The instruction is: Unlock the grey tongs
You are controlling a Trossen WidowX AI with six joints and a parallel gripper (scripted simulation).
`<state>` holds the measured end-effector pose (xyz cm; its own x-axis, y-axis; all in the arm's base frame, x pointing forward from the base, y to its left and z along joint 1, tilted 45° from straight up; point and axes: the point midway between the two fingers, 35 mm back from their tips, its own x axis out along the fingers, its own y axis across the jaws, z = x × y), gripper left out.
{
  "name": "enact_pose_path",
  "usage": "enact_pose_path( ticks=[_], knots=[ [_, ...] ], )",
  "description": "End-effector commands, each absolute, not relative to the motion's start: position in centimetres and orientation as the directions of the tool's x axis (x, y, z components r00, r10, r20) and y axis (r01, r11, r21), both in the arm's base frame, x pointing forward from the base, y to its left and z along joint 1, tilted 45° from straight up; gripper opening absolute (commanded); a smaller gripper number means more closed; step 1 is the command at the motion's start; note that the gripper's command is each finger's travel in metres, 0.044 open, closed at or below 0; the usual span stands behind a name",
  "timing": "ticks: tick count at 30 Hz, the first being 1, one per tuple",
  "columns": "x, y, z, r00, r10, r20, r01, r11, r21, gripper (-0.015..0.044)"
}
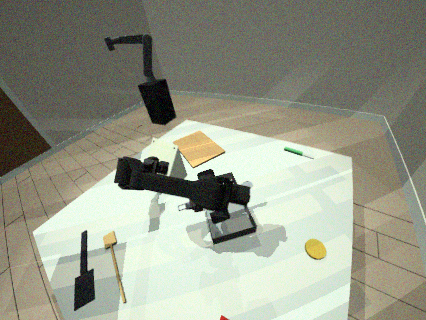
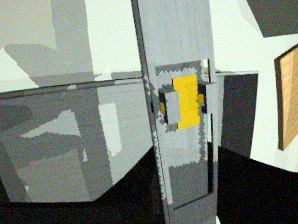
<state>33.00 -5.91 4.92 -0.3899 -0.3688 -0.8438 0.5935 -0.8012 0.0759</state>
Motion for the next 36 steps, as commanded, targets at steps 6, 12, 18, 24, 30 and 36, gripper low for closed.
enact_pose_path(
  ticks=[6, 12, 18, 24, 30, 36],
  knots=[
    [32.6, -5.9, 4.7, -0.305, -0.481, -0.822, 0.649, -0.737, 0.190, -0.0150],
    [32.4, -6.0, 4.6, -0.236, -0.556, -0.797, 0.678, -0.682, 0.274, -0.0150],
    [32.2, -6.0, 4.7, -0.164, -0.624, -0.764, 0.698, -0.621, 0.357, -0.0150],
    [31.8, -6.0, 4.8, -0.092, -0.684, -0.724, 0.706, -0.557, 0.437, -0.0150],
    [31.8, -6.0, 4.8, -0.074, -0.698, -0.712, 0.707, -0.540, 0.456, -0.0150],
    [31.9, -5.8, 4.7, -0.079, -0.692, -0.718, 0.734, -0.527, 0.428, -0.0150]
  ],
)
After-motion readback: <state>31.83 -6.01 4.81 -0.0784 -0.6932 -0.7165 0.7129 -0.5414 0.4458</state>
